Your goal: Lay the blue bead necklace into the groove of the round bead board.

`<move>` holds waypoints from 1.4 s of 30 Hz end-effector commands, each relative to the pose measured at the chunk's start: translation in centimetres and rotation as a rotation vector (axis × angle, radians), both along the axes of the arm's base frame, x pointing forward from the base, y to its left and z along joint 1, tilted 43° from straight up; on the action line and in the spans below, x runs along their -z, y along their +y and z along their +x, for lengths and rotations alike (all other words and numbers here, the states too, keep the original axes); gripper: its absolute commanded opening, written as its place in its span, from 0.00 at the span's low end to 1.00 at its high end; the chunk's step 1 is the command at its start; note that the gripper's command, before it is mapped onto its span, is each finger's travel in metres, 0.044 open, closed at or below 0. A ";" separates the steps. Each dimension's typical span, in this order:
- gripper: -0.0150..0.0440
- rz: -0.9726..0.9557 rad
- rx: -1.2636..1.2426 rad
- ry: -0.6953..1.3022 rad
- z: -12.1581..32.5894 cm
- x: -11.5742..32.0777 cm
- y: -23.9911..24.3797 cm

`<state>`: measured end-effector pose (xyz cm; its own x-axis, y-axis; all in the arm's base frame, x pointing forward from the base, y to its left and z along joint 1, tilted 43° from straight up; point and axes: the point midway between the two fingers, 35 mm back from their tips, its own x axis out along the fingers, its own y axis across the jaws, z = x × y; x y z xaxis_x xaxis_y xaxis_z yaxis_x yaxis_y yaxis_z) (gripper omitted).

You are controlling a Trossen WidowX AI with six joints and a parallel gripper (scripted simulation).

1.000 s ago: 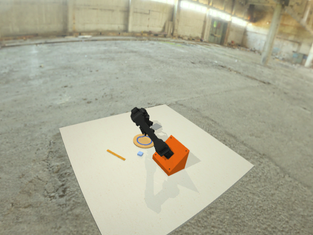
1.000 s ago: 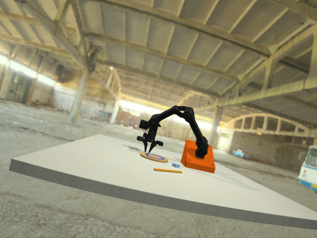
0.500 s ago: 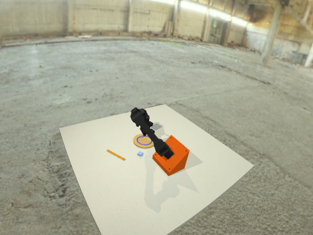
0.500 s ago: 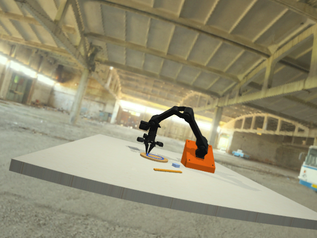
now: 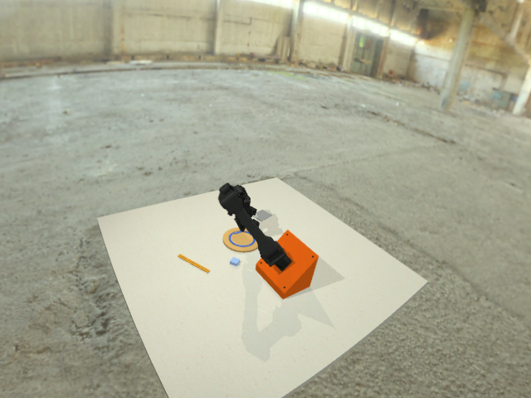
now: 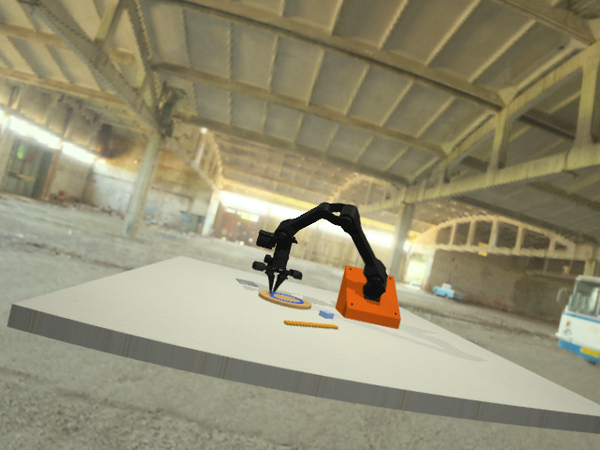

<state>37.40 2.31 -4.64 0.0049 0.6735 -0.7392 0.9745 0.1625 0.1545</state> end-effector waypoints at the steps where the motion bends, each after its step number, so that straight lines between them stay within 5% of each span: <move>1: 0.25 0.000 0.000 -0.001 0.0 0.0 0.0; 34: 0.25 0.005 0.001 0.006 0.6 0.0 0.3; 42: 0.61 0.000 0.001 -0.001 0.8 -0.2 0.0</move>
<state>38.14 2.37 -4.49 0.0059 0.6735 -0.7392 0.9745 0.1618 0.1552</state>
